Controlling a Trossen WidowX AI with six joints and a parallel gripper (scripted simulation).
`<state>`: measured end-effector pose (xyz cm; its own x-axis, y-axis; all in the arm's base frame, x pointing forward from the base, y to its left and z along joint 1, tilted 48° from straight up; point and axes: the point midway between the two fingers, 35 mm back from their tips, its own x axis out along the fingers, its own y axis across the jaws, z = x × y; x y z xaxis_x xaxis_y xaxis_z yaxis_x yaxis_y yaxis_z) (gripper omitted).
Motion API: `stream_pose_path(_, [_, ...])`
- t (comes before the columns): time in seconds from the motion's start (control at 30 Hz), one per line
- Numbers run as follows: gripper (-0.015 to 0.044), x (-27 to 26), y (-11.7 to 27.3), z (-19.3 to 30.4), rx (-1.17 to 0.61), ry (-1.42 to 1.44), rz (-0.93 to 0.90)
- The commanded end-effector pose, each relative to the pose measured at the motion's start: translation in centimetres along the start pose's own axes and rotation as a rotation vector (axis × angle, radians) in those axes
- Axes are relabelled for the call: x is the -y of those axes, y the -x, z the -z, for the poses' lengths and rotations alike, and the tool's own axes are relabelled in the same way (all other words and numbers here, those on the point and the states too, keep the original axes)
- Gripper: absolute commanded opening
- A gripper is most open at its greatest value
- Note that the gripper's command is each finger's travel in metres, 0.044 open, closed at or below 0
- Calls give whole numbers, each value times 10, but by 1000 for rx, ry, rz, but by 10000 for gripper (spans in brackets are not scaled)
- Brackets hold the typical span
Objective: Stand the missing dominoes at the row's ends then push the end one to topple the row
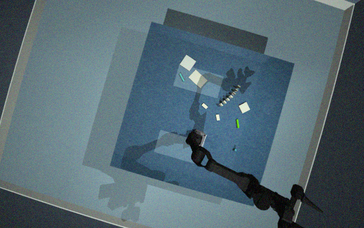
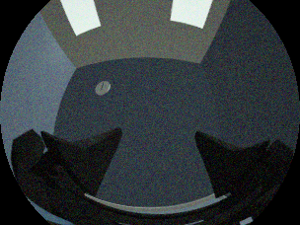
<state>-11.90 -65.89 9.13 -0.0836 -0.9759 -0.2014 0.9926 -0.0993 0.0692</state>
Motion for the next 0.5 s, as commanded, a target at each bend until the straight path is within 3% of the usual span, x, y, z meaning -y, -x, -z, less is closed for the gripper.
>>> stream_pose_path(0.0, [440, -53, 6, 40, -138, 104, -111])
stream_pose_path(0.23, [440, -148, 40, 114, -373, 305, -350])
stream_pose_path(0.47, [440, -226, 103, 184, -578, 508, -625])
